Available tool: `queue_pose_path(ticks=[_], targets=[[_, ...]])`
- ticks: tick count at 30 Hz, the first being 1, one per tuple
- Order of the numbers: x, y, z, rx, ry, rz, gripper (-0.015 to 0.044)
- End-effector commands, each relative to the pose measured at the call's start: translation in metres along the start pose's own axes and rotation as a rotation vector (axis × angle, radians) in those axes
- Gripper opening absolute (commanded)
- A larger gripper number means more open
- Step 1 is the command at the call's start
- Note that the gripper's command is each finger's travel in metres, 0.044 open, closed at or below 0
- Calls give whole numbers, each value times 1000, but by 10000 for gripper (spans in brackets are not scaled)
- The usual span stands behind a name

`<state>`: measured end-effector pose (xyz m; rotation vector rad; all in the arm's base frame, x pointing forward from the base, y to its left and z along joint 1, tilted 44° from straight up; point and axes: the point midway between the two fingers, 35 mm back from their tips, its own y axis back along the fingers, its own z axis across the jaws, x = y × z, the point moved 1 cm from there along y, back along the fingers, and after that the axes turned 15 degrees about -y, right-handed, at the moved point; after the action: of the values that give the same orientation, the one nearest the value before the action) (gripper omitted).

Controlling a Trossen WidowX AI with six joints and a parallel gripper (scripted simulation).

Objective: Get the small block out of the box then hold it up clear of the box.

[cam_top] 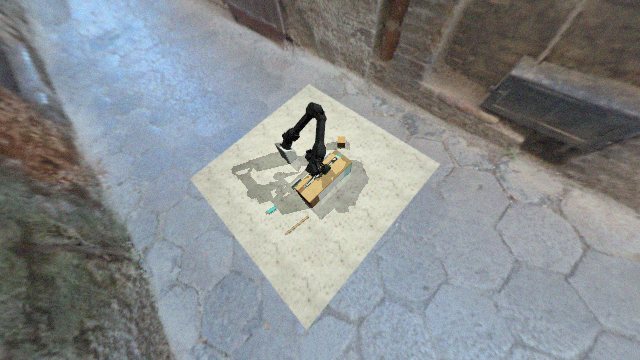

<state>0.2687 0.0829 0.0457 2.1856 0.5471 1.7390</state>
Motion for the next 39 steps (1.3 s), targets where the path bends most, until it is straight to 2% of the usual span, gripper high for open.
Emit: queue_pose_path(ticks=[1, 39], targets=[[-5, 2, 1, 0, -2, 2, 400], [28, -10, -7, 1, -2, 3, 400]])
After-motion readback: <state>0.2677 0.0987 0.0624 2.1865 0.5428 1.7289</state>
